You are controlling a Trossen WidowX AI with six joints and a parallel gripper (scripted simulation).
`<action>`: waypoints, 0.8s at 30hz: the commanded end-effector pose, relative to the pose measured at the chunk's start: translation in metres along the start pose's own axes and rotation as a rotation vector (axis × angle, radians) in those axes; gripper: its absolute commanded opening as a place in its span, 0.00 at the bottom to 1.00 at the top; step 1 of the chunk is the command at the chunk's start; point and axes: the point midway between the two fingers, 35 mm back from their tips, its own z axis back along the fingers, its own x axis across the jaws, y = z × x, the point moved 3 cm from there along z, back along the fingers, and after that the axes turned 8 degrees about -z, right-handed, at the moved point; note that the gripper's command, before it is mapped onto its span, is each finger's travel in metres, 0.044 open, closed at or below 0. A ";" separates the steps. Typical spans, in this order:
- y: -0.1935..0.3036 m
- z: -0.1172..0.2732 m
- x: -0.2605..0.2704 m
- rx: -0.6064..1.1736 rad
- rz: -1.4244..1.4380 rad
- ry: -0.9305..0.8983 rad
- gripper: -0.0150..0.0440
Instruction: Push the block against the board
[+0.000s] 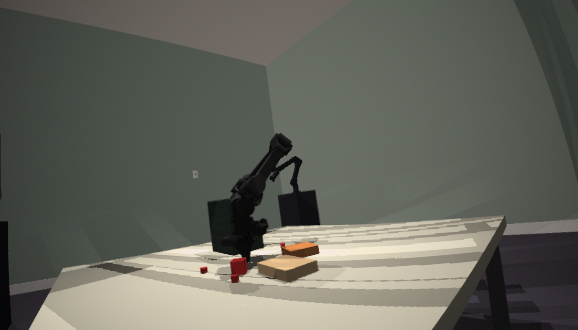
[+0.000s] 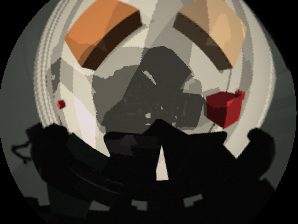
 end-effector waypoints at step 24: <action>-0.042 0.000 0.006 0.001 0.000 0.003 0.25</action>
